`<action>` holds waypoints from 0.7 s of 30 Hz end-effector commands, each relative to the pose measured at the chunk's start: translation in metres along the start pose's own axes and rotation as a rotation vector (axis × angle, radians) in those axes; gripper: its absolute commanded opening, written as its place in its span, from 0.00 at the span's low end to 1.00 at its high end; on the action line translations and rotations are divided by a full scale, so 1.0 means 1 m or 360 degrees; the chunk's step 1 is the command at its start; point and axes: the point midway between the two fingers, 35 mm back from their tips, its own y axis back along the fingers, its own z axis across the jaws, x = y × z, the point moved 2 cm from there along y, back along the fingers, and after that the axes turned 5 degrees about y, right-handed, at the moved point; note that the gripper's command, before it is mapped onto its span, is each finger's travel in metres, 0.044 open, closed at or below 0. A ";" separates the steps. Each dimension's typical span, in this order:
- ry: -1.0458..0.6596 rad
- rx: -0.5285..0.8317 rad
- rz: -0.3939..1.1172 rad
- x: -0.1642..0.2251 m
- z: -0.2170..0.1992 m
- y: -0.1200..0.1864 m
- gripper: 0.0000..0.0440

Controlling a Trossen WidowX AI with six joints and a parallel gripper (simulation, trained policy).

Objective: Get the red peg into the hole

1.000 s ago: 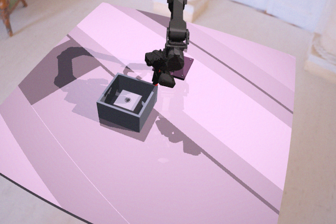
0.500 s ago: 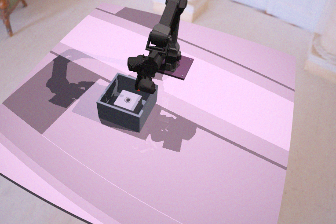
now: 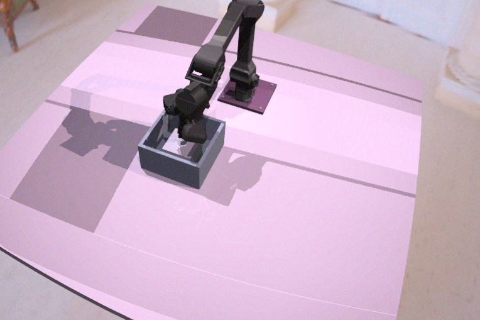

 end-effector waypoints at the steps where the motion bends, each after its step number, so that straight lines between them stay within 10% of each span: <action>1: 0.0090 -0.0006 0.0071 0.003 -0.001 -0.018 0.00; 5: 0.0164 -0.0024 0.0121 0.006 0.000 -0.029 0.02; 13: 0.0220 -0.0049 0.0220 0.008 0.000 -0.043 0.43; 21: 0.0309 -0.0096 0.0223 -0.011 0.008 -0.037 0.61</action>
